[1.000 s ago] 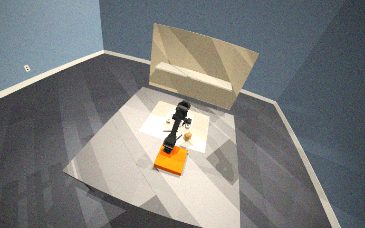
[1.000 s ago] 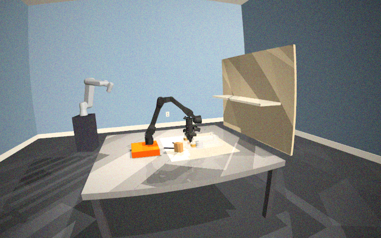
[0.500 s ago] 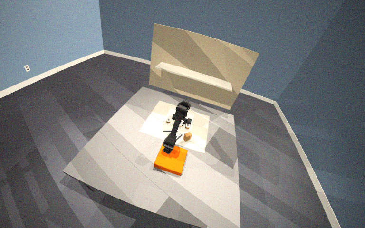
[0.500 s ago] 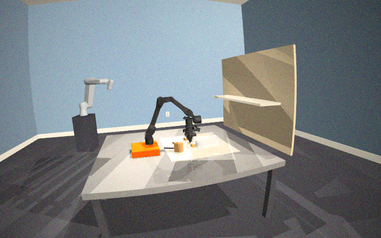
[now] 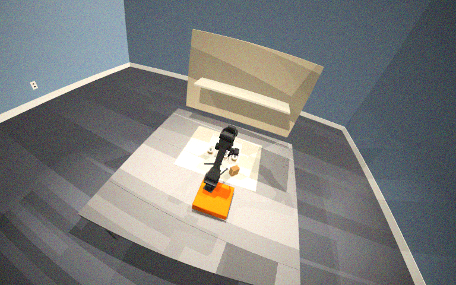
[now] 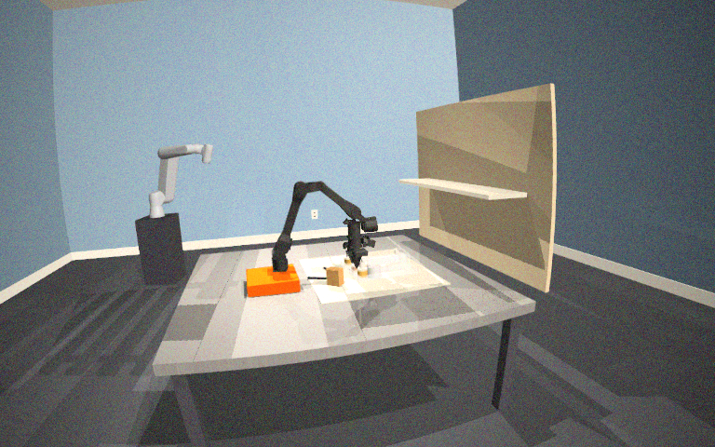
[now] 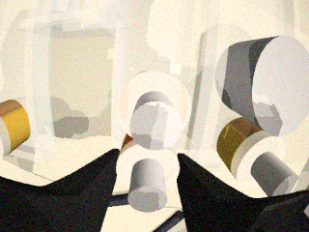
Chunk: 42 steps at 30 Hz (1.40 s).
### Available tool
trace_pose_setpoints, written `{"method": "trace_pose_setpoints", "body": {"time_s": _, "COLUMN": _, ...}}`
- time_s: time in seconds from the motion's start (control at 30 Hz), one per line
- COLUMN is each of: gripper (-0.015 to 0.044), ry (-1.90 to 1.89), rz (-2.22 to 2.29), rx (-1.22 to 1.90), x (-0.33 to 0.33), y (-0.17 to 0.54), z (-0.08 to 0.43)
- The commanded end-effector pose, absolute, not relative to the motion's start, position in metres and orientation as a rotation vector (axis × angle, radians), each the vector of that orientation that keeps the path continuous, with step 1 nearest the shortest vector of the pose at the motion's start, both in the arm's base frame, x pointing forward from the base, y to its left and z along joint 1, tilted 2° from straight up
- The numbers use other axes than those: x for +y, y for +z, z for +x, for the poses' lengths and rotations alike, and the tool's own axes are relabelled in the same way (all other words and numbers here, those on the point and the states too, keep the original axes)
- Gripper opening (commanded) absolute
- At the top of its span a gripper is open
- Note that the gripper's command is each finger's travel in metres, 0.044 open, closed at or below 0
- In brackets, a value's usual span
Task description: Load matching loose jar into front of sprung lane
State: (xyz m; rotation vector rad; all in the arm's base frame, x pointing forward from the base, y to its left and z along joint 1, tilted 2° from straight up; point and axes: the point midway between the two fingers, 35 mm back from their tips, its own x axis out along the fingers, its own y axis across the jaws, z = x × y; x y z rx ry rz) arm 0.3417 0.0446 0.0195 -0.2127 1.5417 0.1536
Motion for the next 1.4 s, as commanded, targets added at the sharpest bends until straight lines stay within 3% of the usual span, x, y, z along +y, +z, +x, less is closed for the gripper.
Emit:
{"method": "trace_pose_setpoints", "body": {"time_s": 0.0, "gripper": 0.0, "ry": 0.155, "rz": -0.215, "rx": 1.543, "x": 0.044, "y": 0.019, "z": 0.341}}
{"method": "trace_pose_setpoints", "body": {"time_s": 0.1, "gripper": 0.0, "ry": 0.155, "rz": -0.215, "rx": 1.543, "x": 0.044, "y": 0.019, "z": 0.341}}
{"method": "trace_pose_setpoints", "body": {"time_s": 0.47, "gripper": 0.0274, "ry": 0.155, "rz": -0.215, "rx": 1.543, "x": 0.045, "y": 0.019, "z": 0.342}}
{"method": "trace_pose_setpoints", "body": {"time_s": 0.97, "gripper": 0.0274, "ry": 0.155, "rz": -0.215, "rx": 1.543, "x": 0.045, "y": 0.04, "z": 0.34}}
{"method": "trace_pose_setpoints", "body": {"time_s": 1.37, "gripper": 0.0274, "ry": 0.155, "rz": -0.216, "rx": 1.546, "x": 0.036, "y": 0.041, "z": 0.305}}
